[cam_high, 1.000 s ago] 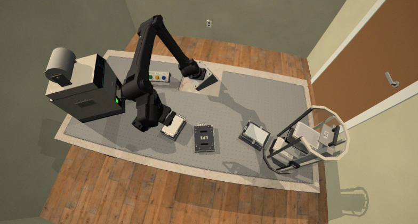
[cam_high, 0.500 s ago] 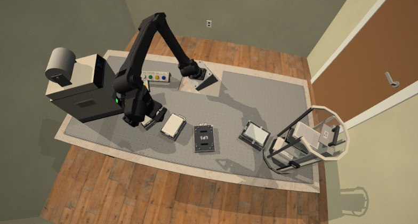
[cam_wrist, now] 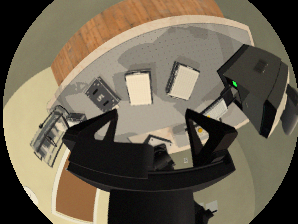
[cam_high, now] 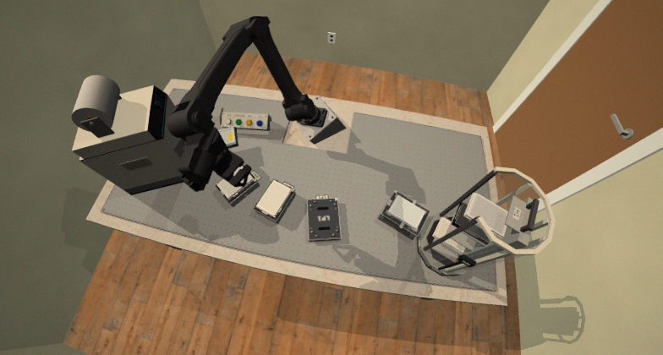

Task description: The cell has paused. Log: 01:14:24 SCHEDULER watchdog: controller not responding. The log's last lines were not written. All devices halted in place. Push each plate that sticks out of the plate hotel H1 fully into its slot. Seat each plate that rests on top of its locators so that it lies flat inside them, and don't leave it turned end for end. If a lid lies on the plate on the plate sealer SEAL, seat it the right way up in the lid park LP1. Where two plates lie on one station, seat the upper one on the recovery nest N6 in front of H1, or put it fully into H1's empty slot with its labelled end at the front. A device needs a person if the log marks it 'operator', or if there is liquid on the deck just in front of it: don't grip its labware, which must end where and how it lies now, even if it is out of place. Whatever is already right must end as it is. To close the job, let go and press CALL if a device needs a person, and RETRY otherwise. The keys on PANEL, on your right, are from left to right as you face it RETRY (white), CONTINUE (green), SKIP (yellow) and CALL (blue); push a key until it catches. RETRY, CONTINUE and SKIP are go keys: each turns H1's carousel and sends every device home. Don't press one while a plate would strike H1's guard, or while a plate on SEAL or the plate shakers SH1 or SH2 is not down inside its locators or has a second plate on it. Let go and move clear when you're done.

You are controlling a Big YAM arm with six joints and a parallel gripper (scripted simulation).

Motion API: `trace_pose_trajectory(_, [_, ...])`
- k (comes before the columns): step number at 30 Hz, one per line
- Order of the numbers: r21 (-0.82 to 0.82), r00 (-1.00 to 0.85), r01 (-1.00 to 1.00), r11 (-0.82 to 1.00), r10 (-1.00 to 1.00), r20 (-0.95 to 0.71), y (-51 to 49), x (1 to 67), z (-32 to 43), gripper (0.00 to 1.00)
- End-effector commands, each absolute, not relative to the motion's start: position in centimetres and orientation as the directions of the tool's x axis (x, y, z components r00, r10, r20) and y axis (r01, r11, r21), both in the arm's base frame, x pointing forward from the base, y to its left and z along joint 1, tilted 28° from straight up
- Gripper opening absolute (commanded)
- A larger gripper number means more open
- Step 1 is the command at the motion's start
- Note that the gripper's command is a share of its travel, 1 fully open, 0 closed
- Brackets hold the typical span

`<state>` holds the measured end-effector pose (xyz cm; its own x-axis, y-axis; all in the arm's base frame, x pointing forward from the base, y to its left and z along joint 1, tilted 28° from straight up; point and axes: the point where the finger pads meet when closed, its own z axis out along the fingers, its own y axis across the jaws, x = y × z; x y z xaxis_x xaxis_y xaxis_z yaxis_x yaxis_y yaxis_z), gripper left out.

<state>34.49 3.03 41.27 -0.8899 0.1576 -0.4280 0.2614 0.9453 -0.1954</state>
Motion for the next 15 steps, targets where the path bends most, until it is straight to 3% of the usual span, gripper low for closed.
trace_pose_trajectory(1, [-0.128, -0.837, 0.384, 0.915, 0.286, -0.467, 1.6, 33.9, 41.6, 1.0])
trace_pose_trajectory(7, [-0.042, -0.752, 0.53, 0.847, 0.447, -0.484, -0.1, 32.9, 41.8, 1.0])
trace_pose_trajectory(15, [-0.054, -0.764, 0.514, 0.856, 0.428, -0.484, -1.8, 31.9, 41.9, 1.0])
